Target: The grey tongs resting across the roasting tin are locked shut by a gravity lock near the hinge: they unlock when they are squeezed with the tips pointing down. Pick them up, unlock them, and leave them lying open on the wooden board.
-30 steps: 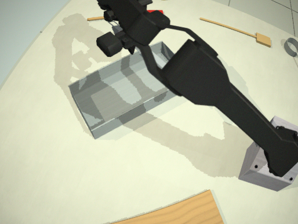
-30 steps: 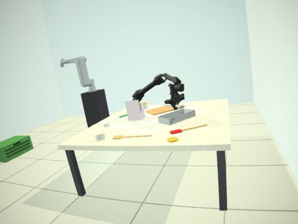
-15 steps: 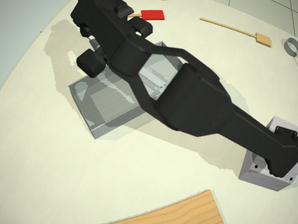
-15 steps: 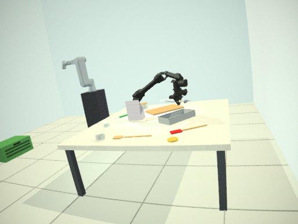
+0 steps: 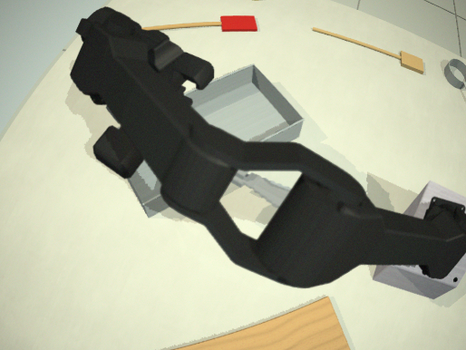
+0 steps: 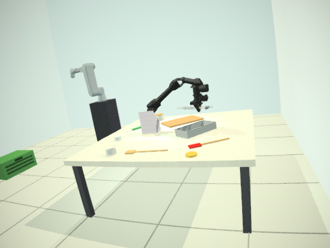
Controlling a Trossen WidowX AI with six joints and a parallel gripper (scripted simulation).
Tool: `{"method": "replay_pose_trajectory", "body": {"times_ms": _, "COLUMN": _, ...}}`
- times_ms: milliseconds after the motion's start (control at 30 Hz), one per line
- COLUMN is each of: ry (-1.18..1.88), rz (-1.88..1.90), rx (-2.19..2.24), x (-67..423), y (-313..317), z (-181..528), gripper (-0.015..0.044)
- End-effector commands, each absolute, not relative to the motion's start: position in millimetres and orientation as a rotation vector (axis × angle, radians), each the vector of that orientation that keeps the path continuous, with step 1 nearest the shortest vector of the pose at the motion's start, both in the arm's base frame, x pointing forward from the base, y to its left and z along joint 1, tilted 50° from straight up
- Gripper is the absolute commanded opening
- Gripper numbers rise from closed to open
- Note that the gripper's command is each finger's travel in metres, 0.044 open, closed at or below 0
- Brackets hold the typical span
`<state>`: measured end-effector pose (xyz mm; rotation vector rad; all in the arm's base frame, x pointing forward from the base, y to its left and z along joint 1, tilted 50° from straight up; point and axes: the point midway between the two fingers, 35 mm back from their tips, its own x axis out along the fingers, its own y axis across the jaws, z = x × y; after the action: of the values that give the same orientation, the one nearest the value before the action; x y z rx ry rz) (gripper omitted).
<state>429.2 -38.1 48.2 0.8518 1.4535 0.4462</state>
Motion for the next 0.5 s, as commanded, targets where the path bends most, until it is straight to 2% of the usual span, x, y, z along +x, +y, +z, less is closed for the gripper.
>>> {"method": "replay_pose_trajectory", "body": {"times_ms": 0, "ry": 1.438, "rz": 0.491, "rx": 0.819, "x": 422, "y": -24, "z": 69, "gripper": -0.0150}}
{"method": "replay_pose_trajectory", "body": {"times_ms": 467, "ry": 1.364, "rz": 0.630, "rx": 0.680, "x": 392, "y": 23, "z": 134, "gripper": -0.0150}}
